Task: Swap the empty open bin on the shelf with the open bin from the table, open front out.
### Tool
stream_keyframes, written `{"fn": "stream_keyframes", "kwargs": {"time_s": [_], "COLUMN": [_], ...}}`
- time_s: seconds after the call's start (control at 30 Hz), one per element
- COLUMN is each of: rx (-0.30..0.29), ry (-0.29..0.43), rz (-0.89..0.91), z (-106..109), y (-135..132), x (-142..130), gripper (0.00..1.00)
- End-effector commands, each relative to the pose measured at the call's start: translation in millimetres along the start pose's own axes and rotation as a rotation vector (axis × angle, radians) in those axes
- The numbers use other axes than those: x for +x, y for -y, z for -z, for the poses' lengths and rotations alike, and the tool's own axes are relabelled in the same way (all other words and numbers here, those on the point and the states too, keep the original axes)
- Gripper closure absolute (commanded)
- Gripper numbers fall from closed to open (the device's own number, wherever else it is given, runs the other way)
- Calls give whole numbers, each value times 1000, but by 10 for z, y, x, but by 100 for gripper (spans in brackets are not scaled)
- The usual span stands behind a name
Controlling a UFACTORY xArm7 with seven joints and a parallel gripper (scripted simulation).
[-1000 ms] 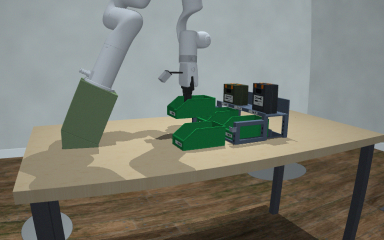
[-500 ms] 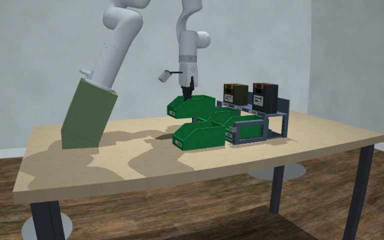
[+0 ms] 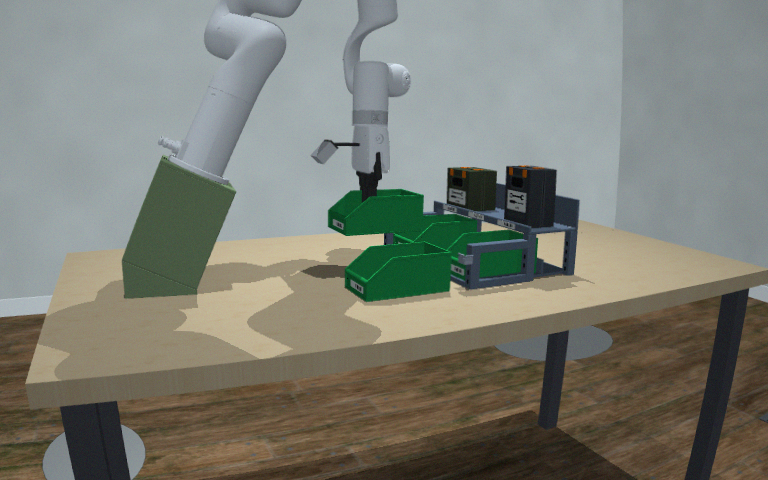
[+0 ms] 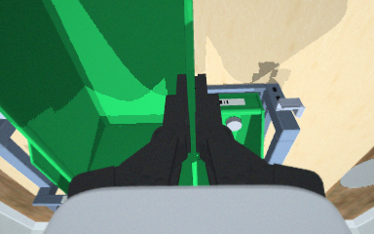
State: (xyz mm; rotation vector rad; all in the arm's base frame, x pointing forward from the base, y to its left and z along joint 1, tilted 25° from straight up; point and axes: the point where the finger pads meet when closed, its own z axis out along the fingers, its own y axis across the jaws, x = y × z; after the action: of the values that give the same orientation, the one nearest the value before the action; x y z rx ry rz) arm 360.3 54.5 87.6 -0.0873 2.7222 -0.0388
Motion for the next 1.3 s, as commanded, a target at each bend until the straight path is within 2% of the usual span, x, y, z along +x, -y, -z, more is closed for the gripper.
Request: {"fn": "stream_keyframes", "kwargs": {"time_s": [0.0,0.67,1.27], "rx": [7,7,7], "ry": [9,9,9], "rz": [0,-1,-1], "z": [3,-5,-5], "y": [-154,-1043,-1101], "x": [25,219,232], "gripper": [100,100,100]}}
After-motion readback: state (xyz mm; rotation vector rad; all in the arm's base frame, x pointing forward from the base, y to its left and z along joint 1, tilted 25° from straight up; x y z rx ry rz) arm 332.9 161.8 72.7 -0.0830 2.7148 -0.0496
